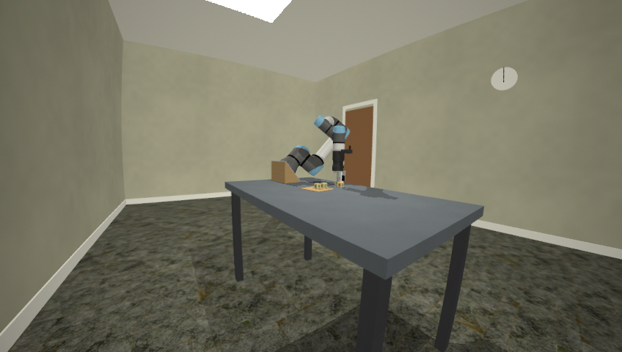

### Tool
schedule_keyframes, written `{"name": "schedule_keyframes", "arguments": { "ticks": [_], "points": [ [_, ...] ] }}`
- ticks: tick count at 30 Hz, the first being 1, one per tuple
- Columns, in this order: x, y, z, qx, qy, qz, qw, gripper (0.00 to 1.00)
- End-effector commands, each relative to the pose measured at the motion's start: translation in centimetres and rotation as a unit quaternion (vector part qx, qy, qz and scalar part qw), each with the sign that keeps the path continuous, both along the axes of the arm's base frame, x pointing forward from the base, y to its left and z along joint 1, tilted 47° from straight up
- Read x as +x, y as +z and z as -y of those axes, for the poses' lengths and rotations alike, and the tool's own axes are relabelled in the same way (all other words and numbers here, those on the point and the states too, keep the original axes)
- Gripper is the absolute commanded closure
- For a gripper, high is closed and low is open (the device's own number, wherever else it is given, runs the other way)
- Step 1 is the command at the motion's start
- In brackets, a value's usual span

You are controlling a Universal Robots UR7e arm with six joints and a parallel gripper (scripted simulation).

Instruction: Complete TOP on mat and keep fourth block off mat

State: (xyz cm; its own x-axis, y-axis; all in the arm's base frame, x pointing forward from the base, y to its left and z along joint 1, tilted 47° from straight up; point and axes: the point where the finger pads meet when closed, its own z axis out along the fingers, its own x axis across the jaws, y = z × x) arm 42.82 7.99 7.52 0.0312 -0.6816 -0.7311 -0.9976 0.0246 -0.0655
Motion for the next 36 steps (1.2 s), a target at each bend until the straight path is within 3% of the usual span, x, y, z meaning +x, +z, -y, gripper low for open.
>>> {"name": "schedule_keyframes", "arguments": {
  "ticks": [1, 36],
  "points": [
    [0.03, 0.02, 0.04, 0.000, 0.000, 0.000, 1.000, 0.00],
    [0.08, -0.53, -0.55, 0.000, 0.000, 0.000, 1.000, 0.00]
  ]
}}
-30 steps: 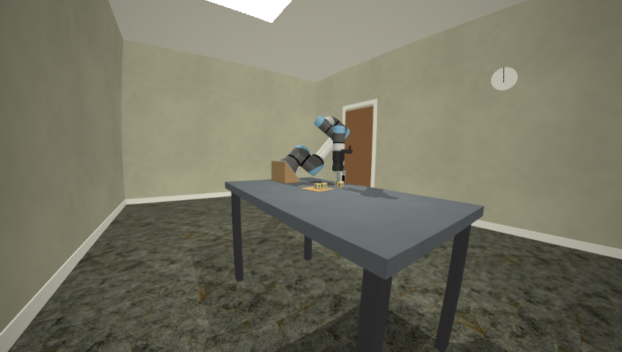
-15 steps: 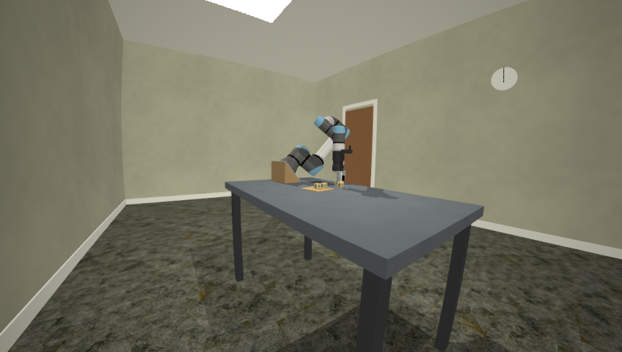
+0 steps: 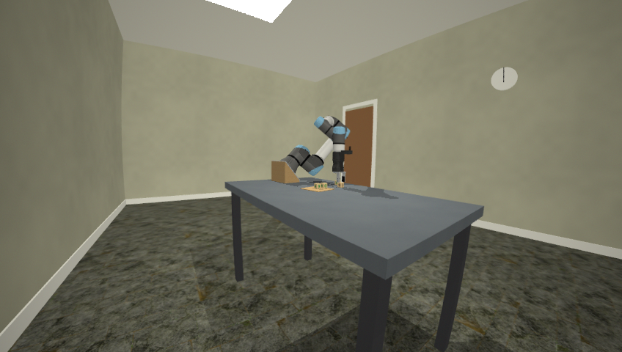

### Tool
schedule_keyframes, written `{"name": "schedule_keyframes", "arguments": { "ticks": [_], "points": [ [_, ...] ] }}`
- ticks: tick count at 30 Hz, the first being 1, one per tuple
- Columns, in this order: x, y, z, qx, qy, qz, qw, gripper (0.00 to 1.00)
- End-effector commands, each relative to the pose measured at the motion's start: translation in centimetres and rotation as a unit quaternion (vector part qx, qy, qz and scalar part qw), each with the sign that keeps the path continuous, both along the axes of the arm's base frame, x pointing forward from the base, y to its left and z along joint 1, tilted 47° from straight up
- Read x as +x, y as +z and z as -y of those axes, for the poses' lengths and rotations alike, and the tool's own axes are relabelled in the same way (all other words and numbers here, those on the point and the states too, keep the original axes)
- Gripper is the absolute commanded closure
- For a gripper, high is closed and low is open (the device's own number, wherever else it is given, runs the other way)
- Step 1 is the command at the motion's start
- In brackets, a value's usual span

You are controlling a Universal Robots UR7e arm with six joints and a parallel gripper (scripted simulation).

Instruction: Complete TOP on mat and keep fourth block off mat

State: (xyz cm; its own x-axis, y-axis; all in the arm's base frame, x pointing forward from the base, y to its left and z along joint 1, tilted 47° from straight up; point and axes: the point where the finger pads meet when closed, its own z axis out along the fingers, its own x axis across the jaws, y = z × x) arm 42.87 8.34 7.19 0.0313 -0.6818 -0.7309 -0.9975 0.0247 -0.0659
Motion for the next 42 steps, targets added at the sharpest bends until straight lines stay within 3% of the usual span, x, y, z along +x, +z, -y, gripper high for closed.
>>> {"name": "schedule_keyframes", "arguments": {
  "ticks": [1, 15, 42],
  "points": [
    [0.0, -0.3, -0.3, 0.000, 0.000, 0.000, 1.000, 0.00],
    [0.2, -2.1, -2.2, 0.000, 0.000, 0.000, 1.000, 0.00],
    [0.2, -2.2, -2.3, 0.000, 0.000, 0.000, 1.000, 0.00]
  ]
}}
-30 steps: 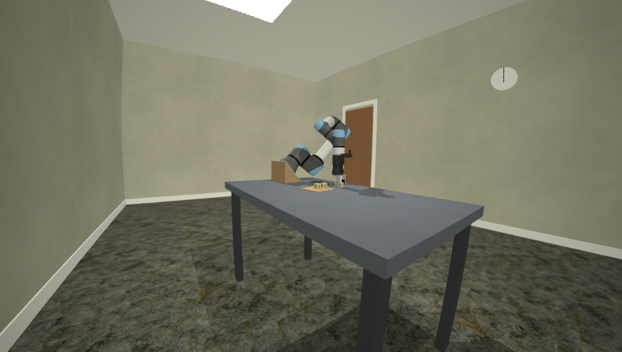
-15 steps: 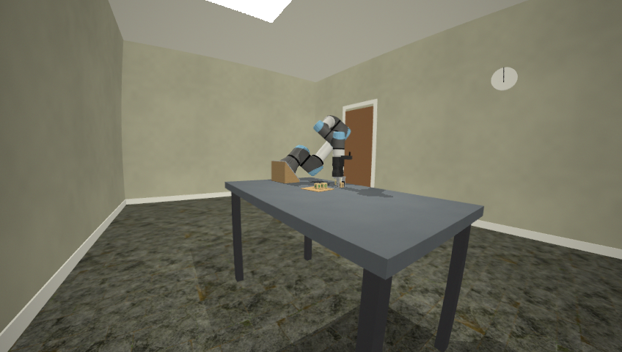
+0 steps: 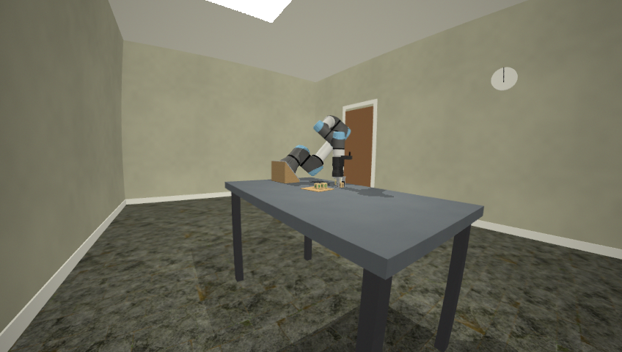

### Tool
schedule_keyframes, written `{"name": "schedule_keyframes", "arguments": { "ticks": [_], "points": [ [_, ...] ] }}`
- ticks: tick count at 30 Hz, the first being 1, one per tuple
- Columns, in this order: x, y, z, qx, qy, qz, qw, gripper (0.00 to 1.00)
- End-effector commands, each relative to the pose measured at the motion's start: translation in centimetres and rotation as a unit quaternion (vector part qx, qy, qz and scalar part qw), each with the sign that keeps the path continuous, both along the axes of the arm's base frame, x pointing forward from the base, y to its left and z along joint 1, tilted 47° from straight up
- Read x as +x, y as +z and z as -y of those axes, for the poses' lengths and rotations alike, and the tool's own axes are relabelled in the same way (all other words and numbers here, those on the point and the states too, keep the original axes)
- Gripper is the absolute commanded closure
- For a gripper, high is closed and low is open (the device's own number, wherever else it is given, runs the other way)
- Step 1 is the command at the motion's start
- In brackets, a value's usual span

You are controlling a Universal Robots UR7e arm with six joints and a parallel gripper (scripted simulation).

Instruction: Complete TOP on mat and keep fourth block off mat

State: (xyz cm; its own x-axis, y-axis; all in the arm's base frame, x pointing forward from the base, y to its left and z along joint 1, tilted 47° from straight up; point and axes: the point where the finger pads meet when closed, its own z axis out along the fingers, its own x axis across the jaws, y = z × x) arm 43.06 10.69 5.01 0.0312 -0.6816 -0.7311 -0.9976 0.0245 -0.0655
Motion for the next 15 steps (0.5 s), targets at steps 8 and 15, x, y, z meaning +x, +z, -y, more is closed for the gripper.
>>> {"name": "schedule_keyframes", "arguments": {
  "ticks": [8, 15],
  "points": [
    [0.03, 0.02, 0.04, 0.000, 0.000, 0.000, 1.000, 0.00],
    [0.03, 0.02, 0.04, 0.000, 0.000, 0.000, 1.000, 0.13]
  ]
}}
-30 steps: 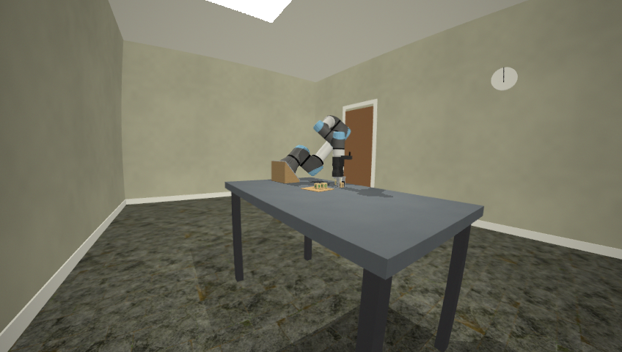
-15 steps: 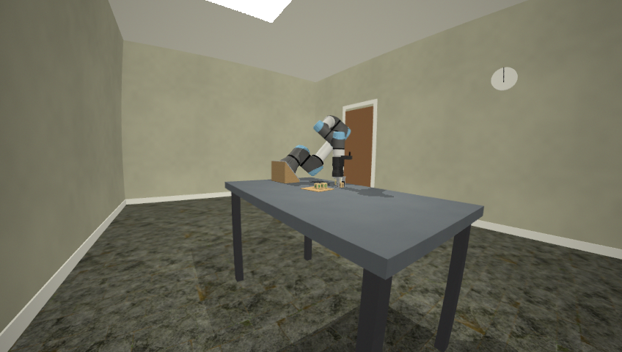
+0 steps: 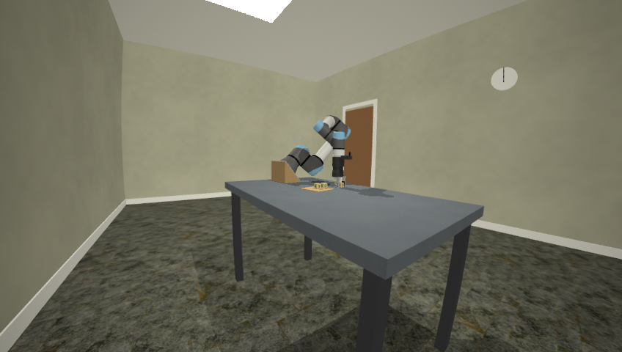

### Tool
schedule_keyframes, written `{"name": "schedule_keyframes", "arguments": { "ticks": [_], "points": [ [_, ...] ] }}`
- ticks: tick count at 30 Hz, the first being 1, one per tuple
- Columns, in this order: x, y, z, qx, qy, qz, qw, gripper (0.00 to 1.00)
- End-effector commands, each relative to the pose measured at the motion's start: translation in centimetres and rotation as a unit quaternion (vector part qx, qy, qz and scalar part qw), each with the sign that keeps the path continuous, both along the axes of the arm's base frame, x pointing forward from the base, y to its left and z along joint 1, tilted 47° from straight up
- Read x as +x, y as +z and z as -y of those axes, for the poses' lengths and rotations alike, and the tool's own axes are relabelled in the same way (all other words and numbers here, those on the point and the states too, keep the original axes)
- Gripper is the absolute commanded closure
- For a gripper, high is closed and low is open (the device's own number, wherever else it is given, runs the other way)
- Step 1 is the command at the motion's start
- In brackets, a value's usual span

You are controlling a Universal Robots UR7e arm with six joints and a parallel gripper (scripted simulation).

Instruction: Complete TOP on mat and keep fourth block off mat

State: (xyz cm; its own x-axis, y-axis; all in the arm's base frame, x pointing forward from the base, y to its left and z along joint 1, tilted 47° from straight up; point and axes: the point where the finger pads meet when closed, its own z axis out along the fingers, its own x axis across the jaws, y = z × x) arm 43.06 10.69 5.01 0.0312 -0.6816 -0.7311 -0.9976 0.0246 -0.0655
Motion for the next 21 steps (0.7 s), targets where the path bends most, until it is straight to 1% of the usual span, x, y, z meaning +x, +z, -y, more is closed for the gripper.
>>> {"name": "schedule_keyframes", "arguments": {
  "ticks": [1, 16, 17, 21],
  "points": [
    [0.03, 0.02, 0.04, 0.000, 0.000, 0.000, 1.000, 0.13],
    [0.03, 0.02, 0.04, 0.000, 0.000, 0.000, 1.000, 0.13],
    [0.03, 0.02, 0.04, 0.000, 0.000, 0.000, 1.000, 0.43],
    [0.03, 0.02, 0.04, 0.000, 0.000, 0.000, 1.000, 0.43]
  ]
}}
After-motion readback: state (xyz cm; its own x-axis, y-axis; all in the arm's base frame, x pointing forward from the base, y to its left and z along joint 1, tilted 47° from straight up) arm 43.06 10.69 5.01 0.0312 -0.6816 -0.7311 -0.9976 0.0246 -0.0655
